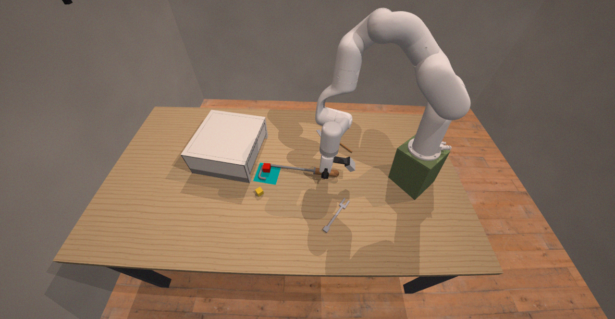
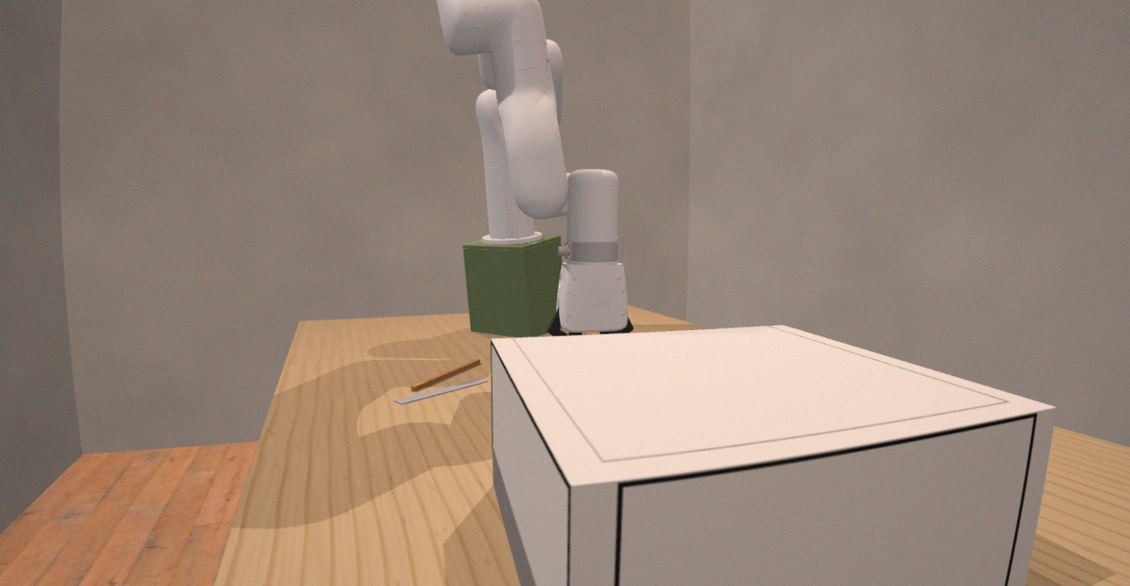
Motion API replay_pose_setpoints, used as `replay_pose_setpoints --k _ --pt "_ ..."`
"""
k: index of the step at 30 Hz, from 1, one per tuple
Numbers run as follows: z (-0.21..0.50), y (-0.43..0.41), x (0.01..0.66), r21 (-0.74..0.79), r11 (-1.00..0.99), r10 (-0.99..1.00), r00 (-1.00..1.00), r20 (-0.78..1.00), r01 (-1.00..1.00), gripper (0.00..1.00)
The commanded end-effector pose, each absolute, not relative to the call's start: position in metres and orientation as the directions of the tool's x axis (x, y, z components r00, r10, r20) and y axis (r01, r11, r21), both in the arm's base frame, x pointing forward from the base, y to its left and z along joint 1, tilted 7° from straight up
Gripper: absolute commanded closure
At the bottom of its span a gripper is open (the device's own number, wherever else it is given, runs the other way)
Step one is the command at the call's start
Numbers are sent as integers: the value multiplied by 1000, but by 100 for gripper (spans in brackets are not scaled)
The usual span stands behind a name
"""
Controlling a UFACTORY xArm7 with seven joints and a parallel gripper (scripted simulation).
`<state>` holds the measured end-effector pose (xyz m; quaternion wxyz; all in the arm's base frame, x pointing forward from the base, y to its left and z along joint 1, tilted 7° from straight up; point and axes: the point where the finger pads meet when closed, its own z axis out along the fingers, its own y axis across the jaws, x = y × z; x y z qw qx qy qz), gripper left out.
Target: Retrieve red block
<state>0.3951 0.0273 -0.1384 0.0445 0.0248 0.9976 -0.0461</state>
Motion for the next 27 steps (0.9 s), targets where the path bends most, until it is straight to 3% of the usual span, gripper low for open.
replay_pose_setpoints --k 1,27 --pt "-139 37 392 -89 995 45 -994 -96 54 100" --pt "-140 48 387 -89 995 46 -994 -96 55 100"
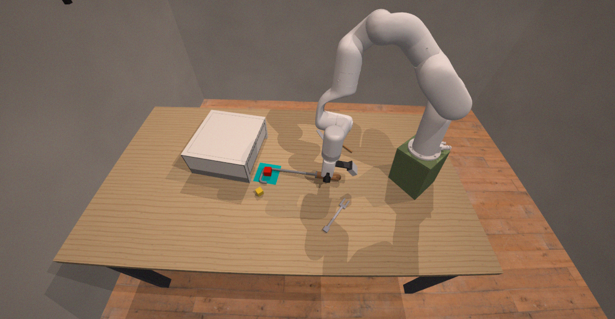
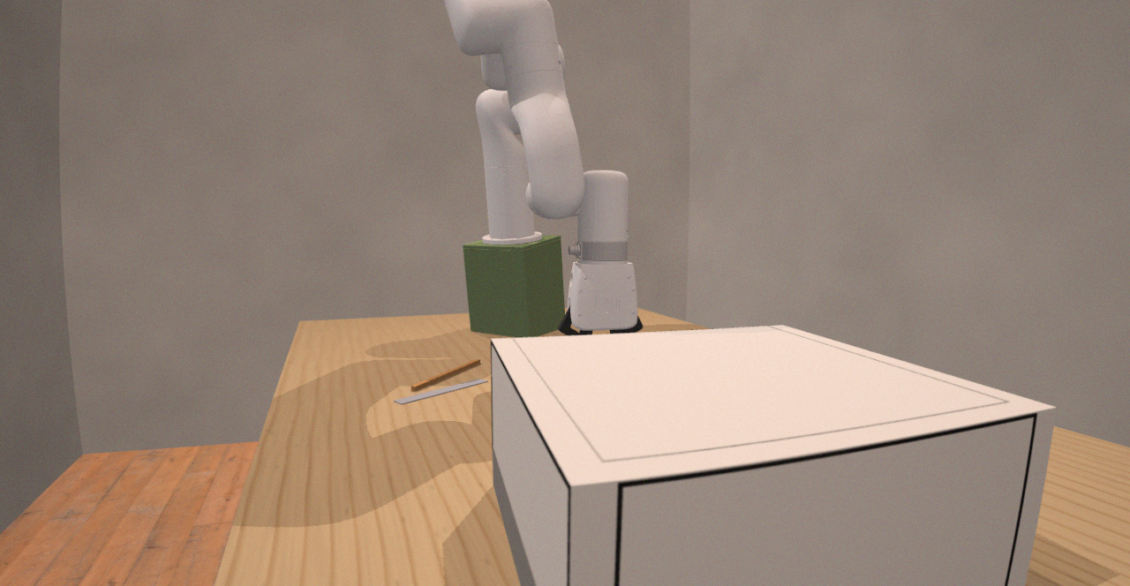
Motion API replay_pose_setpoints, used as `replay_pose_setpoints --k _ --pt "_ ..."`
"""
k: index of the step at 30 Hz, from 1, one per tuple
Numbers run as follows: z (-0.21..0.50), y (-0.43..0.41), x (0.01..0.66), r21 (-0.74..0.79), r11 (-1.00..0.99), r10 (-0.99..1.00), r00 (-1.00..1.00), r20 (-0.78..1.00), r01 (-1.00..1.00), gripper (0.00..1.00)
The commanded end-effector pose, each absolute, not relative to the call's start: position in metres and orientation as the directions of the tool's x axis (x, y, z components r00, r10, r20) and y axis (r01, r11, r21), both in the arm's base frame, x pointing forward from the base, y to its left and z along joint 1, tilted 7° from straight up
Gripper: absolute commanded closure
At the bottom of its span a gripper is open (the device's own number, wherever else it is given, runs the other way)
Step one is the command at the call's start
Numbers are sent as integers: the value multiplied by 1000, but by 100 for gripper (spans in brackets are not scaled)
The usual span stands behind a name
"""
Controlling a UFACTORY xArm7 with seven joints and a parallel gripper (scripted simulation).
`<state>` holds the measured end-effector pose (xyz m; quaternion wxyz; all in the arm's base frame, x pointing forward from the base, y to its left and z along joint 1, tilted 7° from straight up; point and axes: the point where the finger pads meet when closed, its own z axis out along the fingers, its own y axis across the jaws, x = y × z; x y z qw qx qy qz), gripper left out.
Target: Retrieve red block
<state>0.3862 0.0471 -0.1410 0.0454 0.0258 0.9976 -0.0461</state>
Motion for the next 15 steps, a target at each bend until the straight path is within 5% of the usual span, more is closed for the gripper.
replay_pose_setpoints --k 1,15 --pt "-140 48 387 -89 995 46 -994 -96 55 100" --pt "-139 42 391 -89 995 45 -994 -96 54 100"
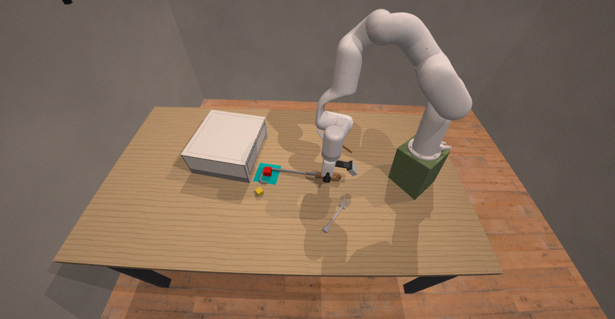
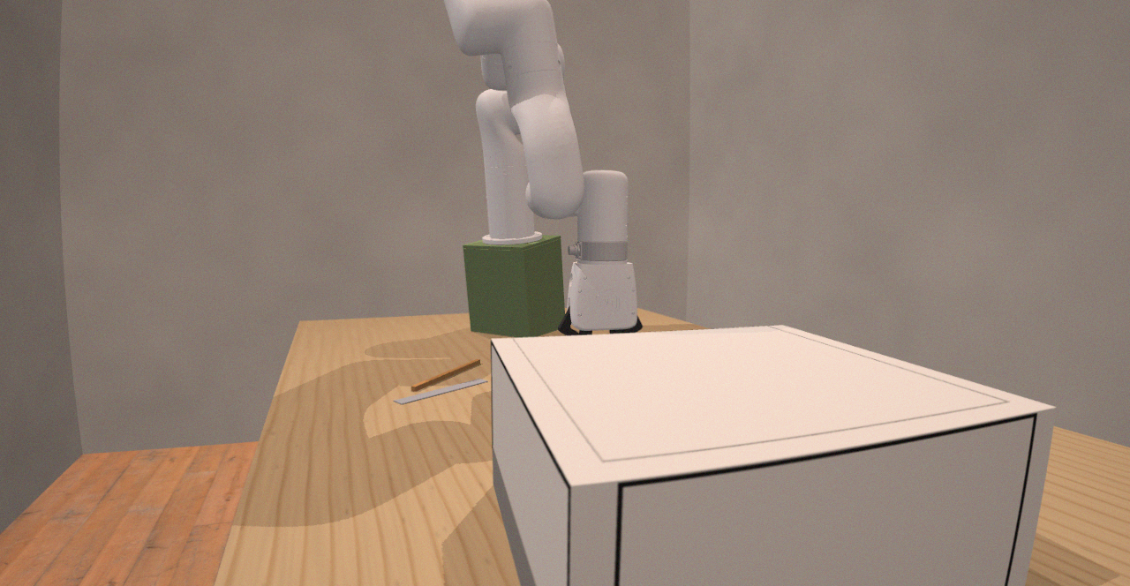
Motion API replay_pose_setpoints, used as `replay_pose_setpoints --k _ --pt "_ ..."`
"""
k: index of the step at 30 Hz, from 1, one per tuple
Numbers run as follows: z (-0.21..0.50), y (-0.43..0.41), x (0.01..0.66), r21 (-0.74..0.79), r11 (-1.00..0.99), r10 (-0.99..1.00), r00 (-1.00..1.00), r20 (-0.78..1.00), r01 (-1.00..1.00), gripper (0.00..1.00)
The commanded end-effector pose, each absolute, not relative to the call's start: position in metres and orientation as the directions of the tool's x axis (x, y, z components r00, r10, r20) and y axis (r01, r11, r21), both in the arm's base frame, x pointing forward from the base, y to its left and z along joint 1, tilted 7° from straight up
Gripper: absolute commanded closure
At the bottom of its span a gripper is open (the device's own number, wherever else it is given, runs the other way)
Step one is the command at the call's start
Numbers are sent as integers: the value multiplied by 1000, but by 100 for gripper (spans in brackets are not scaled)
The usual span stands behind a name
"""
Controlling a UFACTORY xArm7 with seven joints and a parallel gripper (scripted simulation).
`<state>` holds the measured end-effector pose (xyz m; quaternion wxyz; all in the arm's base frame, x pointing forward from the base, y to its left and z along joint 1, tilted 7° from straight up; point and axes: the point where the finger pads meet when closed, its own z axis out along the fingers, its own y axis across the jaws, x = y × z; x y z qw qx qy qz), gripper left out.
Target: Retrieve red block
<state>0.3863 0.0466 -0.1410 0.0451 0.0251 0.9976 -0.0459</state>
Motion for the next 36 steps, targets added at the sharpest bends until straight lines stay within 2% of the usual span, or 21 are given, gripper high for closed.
replay_pose_setpoints --k 1,33,34,36 --pt "-139 40 392 -89 995 45 -994 -96 53 100" --pt "-138 32 396 -89 995 43 -994 -95 52 100" --pt "-138 32 396 -89 995 43 -994 -95 52 42" --pt "-138 32 396 -89 995 43 -994 -95 52 42"
